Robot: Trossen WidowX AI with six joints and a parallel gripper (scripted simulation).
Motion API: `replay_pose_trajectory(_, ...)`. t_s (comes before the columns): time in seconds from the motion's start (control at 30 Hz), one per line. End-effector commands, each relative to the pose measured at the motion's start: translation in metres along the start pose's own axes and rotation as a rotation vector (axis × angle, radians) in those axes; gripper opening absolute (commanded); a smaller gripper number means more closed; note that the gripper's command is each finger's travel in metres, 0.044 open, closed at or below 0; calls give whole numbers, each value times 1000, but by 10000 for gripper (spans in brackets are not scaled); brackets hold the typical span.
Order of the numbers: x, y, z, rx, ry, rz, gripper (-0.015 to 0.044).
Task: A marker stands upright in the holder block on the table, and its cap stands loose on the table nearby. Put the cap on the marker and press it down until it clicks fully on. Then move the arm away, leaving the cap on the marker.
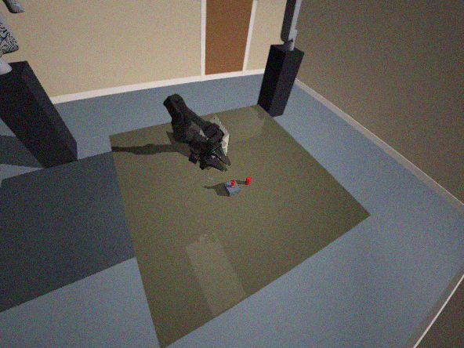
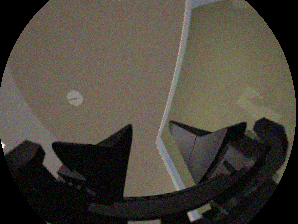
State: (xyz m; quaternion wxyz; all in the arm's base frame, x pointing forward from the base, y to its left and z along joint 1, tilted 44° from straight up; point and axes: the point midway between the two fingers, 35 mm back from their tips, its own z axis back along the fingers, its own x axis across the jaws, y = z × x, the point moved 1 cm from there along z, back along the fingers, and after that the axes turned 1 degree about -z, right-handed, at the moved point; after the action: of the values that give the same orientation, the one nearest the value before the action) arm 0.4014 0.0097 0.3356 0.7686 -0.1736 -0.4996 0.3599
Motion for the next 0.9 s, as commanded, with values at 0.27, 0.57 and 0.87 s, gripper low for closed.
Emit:
replay_pose_trajectory(0.27,-105,142,-97,371,539,315,242)
replay_pose_trajectory(0.57,-195,249,-101,696,949,805,242)
replay_pose_trajectory(0.87,-232,284,-88,847,1116,1111,242)
